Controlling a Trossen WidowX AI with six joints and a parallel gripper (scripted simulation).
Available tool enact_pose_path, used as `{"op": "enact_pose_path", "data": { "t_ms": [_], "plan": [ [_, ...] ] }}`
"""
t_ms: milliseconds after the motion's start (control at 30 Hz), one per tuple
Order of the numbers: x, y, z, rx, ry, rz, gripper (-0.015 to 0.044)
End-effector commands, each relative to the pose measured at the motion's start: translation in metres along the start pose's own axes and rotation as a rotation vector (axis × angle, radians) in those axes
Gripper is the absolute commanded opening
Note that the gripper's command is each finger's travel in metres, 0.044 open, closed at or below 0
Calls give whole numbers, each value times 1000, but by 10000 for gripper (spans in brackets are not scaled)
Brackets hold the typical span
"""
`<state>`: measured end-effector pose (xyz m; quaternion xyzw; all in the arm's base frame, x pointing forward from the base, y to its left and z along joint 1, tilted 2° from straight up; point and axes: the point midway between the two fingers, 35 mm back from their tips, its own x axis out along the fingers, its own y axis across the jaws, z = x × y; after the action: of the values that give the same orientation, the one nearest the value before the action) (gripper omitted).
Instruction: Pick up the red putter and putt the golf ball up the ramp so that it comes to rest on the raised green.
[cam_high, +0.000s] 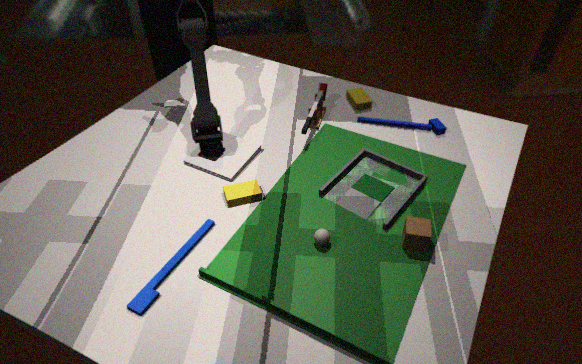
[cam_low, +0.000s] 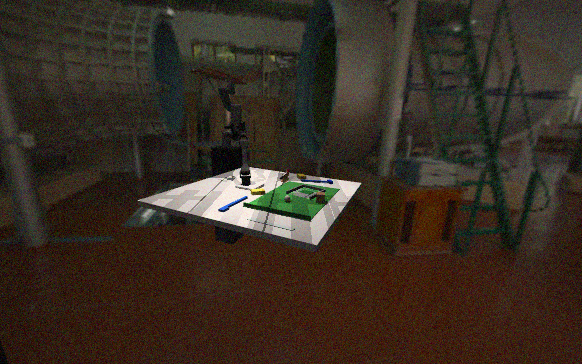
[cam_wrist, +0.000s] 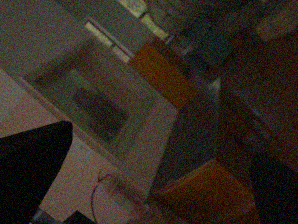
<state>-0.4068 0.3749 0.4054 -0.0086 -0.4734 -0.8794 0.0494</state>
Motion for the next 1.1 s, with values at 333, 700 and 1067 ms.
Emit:
{"op": "enact_pose_path", "data": {
  "t_ms": [333,700,1067],
  "plan": [
    [-139,-85,55,-154,-240,-382,440],
    [-328,-151,48,-248,-337,-892,440],
    [-505,-168,-40,-200,-212,-1358,440]
  ]
}}
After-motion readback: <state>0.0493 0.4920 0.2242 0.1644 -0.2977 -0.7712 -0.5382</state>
